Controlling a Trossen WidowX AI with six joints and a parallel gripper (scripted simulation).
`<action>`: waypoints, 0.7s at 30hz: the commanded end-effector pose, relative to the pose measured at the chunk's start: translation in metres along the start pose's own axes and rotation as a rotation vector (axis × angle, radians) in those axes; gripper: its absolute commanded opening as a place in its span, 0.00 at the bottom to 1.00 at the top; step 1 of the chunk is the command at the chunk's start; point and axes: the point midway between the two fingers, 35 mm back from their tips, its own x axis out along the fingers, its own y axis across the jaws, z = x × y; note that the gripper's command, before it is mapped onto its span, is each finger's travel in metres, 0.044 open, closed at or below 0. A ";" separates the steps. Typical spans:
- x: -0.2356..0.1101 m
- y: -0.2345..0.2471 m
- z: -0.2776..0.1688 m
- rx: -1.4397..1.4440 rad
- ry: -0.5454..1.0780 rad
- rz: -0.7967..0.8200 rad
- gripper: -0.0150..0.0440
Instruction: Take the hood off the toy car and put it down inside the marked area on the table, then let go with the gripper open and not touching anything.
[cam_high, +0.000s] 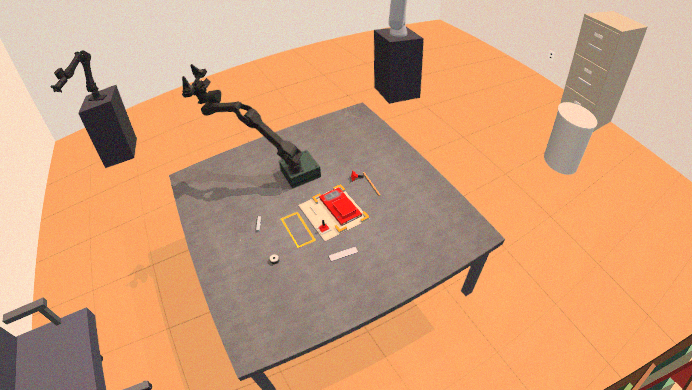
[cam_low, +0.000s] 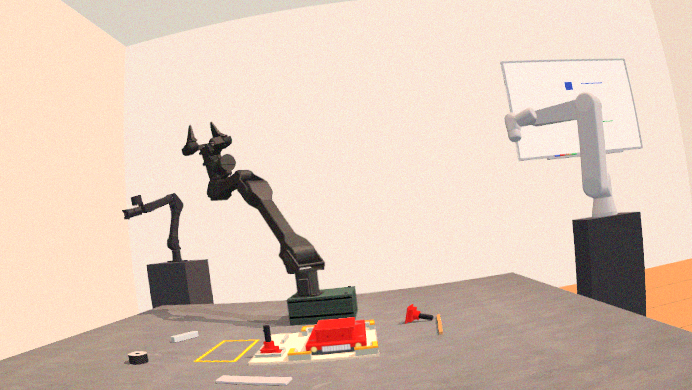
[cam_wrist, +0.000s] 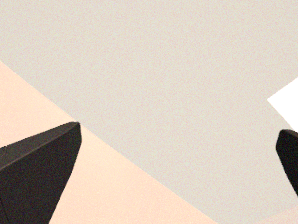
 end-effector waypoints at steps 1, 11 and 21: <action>0.000 0.001 0.000 0.002 0.001 0.000 1.00; 0.015 0.071 -0.019 0.167 0.114 -0.004 1.00; 0.023 0.171 -0.030 0.375 0.266 0.050 1.00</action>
